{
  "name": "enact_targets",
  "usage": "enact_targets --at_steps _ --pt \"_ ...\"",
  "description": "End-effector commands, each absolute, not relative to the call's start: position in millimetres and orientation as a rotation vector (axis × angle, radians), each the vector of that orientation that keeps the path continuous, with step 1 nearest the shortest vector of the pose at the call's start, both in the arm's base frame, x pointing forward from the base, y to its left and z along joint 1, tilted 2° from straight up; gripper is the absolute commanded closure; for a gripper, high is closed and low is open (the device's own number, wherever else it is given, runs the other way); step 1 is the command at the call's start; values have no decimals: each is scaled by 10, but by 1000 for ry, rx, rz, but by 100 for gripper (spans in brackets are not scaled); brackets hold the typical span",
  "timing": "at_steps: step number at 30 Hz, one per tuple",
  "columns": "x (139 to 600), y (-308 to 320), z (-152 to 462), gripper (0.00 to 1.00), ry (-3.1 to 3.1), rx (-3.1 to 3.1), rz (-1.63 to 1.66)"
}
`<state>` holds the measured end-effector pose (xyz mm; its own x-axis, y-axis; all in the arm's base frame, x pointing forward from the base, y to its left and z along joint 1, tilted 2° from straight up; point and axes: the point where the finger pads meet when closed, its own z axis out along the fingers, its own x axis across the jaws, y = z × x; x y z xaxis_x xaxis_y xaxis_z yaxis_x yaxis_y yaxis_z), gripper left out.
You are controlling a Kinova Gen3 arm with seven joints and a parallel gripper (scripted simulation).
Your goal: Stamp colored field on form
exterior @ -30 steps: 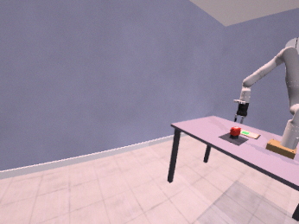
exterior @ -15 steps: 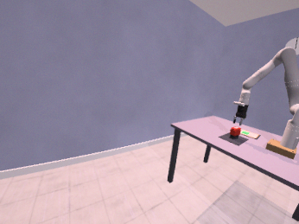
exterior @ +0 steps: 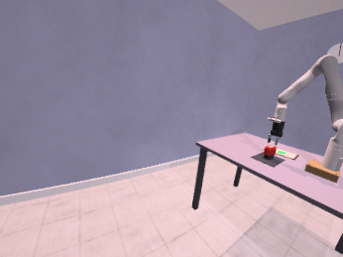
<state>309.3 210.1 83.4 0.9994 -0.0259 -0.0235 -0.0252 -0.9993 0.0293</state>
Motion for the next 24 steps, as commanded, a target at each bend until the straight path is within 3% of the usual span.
enact_targets --at_steps 1,24 --pt "3084 2106 817 0 -42 3115 -40" --pt "3096 2120 823 0 -41 3115 -44"
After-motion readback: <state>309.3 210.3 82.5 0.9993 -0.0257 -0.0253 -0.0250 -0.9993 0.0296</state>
